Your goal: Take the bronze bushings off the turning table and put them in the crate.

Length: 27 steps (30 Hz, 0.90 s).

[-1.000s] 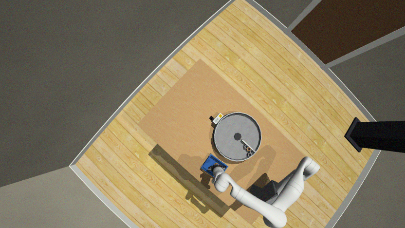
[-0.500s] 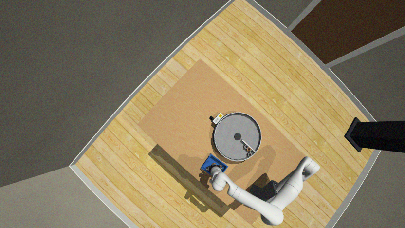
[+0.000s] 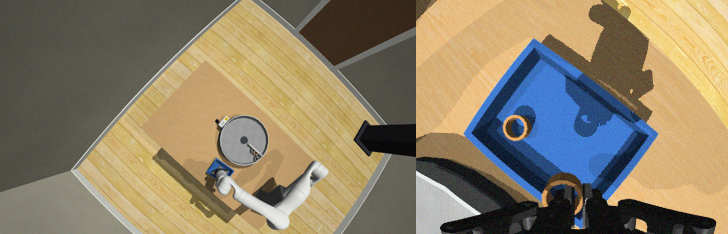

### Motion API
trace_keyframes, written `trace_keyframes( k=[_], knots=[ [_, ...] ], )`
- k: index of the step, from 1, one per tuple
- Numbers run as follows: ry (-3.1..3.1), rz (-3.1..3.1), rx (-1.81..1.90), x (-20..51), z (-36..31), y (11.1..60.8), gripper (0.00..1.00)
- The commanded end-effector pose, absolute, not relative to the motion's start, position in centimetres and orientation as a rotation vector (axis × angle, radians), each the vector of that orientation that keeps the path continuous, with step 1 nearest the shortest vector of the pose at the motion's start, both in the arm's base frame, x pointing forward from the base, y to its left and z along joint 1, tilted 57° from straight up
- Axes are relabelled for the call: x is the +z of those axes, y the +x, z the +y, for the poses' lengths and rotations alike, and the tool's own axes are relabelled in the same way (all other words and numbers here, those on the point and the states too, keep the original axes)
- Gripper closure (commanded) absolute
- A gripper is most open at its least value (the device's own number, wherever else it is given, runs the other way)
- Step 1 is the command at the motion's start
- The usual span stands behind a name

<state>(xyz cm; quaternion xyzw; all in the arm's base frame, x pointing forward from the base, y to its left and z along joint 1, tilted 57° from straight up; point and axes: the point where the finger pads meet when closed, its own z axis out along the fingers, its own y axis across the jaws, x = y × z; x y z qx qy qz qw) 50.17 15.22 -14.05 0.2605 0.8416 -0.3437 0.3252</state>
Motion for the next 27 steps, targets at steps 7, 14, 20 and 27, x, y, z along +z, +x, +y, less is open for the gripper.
trace_keyframes(
  k=[7,14,20,27],
  knots=[
    [0.685,2.205,-0.904,-15.0,13.7,50.8,1.00],
    [0.685,2.205,-0.904,-15.0,13.7,50.8,1.00],
    [0.686,2.205,-0.905,-16.2,12.1,51.6,1.00],
    [0.686,2.205,-0.905,-16.2,12.1,51.6,1.00]
  ],
)
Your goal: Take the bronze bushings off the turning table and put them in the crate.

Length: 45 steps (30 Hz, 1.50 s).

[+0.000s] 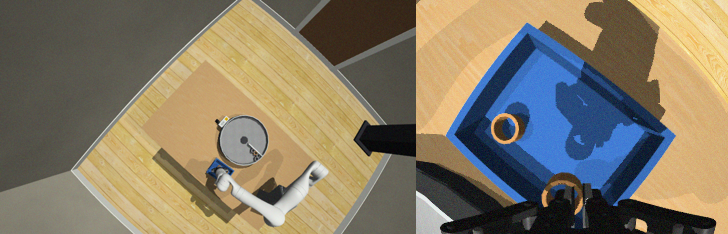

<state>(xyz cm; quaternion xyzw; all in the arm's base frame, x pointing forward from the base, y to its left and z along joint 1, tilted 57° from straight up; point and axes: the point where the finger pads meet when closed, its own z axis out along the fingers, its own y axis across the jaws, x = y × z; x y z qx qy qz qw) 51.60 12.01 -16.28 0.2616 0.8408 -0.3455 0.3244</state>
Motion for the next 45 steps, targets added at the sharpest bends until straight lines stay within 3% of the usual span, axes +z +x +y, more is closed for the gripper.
trace_keyframes(
  k=[1,45],
  knots=[
    [0.686,2.205,-0.905,-16.2,12.1,51.6,1.00],
    [0.686,2.205,-0.905,-17.6,10.2,52.6,1.00]
  ],
)
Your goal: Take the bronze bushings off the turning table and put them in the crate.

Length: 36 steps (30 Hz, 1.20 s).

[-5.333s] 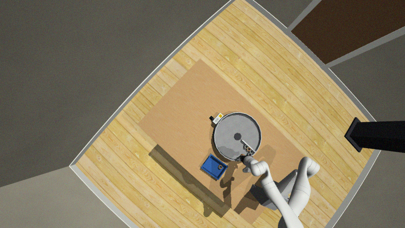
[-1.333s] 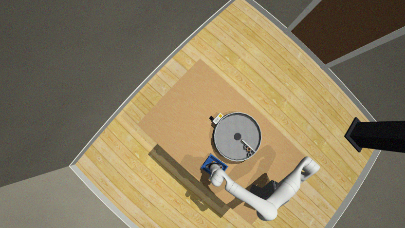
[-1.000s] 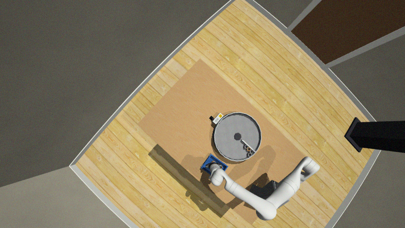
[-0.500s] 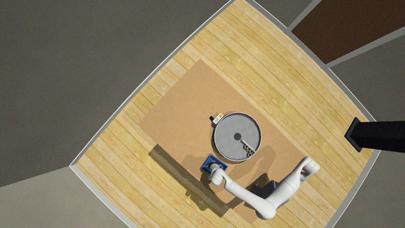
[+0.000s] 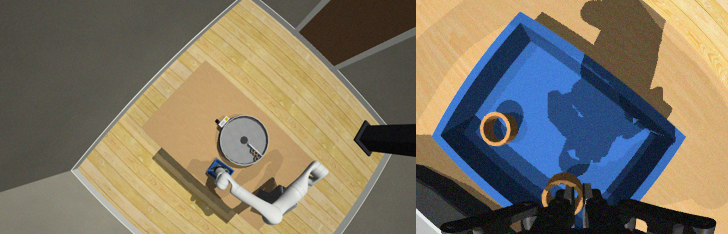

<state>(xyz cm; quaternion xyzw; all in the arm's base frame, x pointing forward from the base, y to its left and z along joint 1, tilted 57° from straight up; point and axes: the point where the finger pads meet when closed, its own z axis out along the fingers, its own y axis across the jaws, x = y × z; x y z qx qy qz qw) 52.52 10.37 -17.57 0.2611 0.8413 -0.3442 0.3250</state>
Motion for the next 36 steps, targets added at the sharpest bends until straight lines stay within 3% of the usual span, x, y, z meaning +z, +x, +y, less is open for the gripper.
trace_keyframes(
  k=[1,36],
  knots=[
    [0.686,2.205,-0.905,-17.6,10.2,52.6,1.00],
    [0.686,2.205,-0.905,-18.6,8.9,53.2,1.00]
  ],
)
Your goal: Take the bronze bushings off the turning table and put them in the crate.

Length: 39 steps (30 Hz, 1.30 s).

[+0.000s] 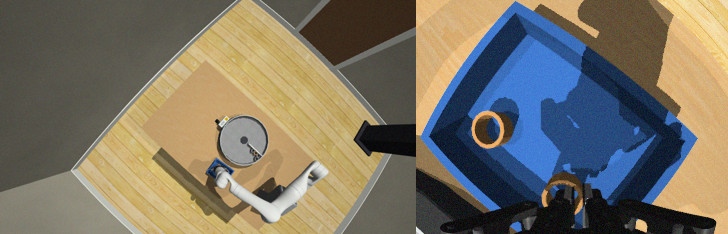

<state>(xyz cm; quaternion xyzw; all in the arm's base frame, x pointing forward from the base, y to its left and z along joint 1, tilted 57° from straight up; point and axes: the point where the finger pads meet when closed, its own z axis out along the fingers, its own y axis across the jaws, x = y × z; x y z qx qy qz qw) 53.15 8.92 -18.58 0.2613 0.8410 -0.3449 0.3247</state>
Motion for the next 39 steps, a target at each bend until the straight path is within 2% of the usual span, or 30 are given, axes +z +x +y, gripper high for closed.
trace_keyframes(
  k=[1,39],
  knots=[
    [0.686,2.205,-0.905,-18.58,8.89,53.19,1.00],
    [0.686,2.205,-0.905,-19.23,8.01,53.62,1.00]
  ],
)
